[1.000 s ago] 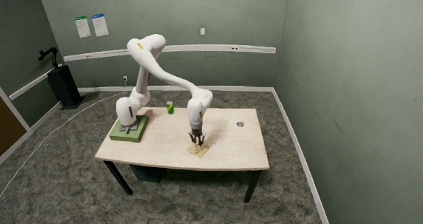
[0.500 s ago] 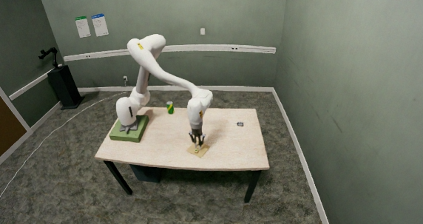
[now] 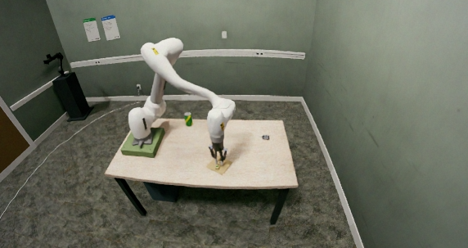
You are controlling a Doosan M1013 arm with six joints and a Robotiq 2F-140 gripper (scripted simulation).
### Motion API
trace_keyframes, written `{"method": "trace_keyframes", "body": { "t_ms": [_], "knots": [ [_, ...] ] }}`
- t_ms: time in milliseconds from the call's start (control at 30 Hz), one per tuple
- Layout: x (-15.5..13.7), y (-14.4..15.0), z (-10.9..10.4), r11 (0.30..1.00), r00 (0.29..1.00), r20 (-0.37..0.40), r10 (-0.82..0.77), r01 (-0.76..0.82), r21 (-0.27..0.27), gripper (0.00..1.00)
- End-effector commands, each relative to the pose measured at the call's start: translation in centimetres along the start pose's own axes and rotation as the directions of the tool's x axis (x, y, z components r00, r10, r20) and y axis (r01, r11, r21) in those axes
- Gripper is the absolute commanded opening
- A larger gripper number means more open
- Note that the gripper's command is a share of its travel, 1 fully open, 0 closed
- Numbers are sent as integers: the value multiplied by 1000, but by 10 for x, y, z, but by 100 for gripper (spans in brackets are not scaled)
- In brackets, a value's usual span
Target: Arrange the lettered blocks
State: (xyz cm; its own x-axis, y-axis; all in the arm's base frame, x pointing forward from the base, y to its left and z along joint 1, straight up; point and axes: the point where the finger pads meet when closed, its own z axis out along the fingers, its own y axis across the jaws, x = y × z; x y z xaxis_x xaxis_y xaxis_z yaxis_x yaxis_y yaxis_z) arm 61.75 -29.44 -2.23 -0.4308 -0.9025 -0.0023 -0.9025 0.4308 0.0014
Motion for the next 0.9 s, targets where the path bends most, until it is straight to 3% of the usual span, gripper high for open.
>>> {"method": "trace_keyframes", "body": {
  "t_ms": [0, 467, 667, 867],
  "knots": [
    [0, -1, -1, 1000, 1000, 0, 0, 0, 1, 32],
    [0, -1, -4, 1000, 1000, 0, 0, 0, 1, 32],
    [0, -1, -14, 1000, 1000, 0, 0, 0, 1, 32],
    [0, 0, -44, 1000, 1000, 0, 0, 0, 1, 32]
  ]
}}
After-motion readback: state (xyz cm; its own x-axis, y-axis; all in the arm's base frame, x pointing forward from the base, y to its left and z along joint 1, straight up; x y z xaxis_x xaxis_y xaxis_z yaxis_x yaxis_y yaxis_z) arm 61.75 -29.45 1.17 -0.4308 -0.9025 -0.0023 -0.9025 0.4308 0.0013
